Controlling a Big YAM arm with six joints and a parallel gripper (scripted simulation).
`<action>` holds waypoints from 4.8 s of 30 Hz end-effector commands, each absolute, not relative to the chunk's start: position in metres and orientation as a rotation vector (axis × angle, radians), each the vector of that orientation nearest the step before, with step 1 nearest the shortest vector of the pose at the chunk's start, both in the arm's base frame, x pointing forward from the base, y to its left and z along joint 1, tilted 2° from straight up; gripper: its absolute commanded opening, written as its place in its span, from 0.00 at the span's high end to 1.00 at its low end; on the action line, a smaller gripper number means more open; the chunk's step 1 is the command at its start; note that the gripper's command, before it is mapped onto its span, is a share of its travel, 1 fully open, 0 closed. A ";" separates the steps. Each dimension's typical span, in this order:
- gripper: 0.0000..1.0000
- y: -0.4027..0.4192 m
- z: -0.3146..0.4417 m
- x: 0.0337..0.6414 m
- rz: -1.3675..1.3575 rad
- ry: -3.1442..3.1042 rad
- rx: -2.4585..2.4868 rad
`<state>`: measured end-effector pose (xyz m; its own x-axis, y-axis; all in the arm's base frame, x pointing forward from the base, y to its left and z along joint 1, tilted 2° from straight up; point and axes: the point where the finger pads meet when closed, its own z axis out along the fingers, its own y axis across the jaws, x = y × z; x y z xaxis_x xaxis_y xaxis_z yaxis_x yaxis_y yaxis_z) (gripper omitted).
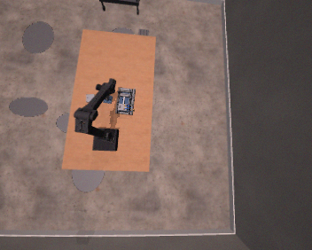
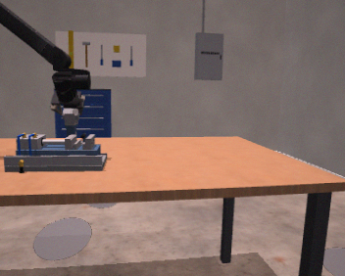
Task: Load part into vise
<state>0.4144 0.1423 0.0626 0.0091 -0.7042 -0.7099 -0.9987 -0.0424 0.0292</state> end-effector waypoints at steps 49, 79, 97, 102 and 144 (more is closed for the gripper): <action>0.19 0.147 0.084 0.435 0.668 1.743 -1.842; 0.19 0.149 0.083 0.435 0.539 1.844 -1.940; 0.19 0.150 0.085 0.433 0.412 1.928 -2.022; 0.19 0.150 0.083 0.434 0.380 1.954 -2.046; 0.19 0.153 0.071 0.432 -0.029 2.187 -2.277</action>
